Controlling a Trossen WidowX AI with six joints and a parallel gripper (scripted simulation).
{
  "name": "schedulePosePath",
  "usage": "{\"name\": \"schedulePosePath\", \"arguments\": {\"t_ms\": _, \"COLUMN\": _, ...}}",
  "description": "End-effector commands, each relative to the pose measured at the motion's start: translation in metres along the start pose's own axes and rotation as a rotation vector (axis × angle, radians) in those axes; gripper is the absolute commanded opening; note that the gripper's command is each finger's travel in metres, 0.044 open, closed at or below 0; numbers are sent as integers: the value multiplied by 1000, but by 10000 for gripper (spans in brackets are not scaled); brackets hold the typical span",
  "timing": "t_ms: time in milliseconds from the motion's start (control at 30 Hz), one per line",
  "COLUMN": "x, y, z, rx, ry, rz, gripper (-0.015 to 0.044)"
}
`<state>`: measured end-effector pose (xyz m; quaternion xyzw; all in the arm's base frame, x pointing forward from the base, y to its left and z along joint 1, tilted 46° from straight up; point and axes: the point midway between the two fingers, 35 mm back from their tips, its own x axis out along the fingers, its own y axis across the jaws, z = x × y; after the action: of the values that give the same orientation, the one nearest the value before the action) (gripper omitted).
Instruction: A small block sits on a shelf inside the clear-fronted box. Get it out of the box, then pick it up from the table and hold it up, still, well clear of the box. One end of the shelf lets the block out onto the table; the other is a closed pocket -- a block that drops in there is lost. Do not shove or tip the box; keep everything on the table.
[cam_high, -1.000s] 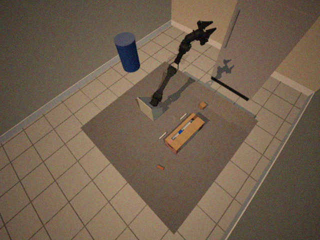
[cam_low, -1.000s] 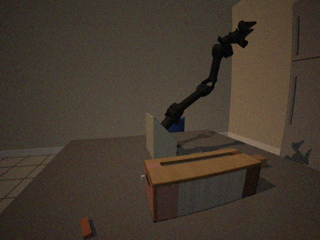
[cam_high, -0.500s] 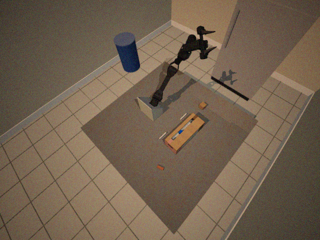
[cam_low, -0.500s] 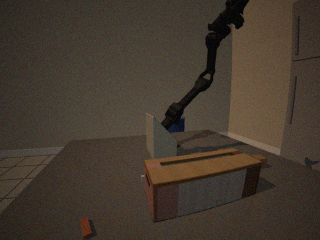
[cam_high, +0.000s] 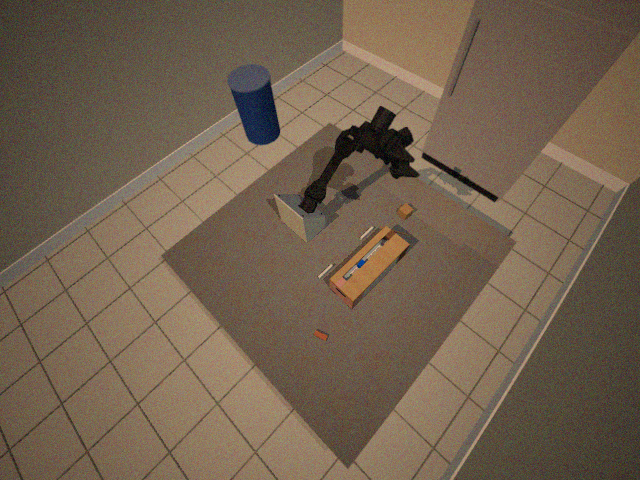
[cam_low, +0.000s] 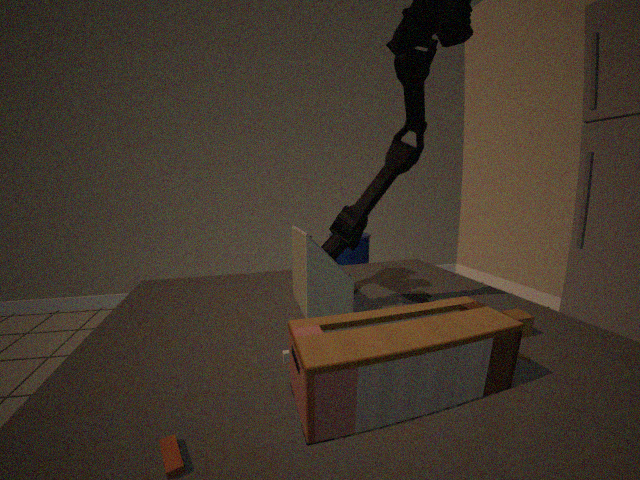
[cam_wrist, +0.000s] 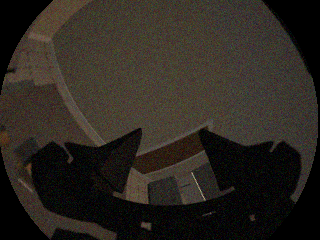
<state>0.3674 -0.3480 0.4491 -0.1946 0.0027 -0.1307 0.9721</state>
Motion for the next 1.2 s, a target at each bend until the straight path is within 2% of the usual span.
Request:
{"name": "schedulePosePath", "arguments": {"t_ms": 0, "x": 21, "y": 32, "z": -60, "rx": 231, "ry": 144, "rz": 106, "gripper": 400}}
{"name": "schedulePosePath", "arguments": {"t_ms": 333, "x": 34, "y": 133, "z": -194, "rx": 809, "ry": 583, "rz": 298, "gripper": 400}}
{"name": "schedulePosePath", "arguments": {"t_ms": 500, "x": 19, "y": 196, "z": -250, "rx": 1100, "ry": 862, "rz": 357, "gripper": 400}}
{"name": "schedulePosePath", "arguments": {"t_ms": 667, "x": -10, "y": 260, "z": -291, "rx": 1378, "ry": 1182, "rz": 372, "gripper": 400}}
{"name": "schedulePosePath", "arguments": {"t_ms": 867, "x": -62, "y": 333, "z": -323, "rx": 1699, "ry": 1657, "rz": 300, "gripper": 400}}
{"name": "schedulePosePath", "arguments": {"t_ms": 1067, "x": -121, "y": 393, "z": -329, "rx": 1936, "ry": 2222, "rz": 73, "gripper": 400}}
{"name": "schedulePosePath", "arguments": {"t_ms": 1167, "x": -134, "y": 403, "z": -328, "rx": 1969, "ry": 2361, "rz": -10, "gripper": 400}}
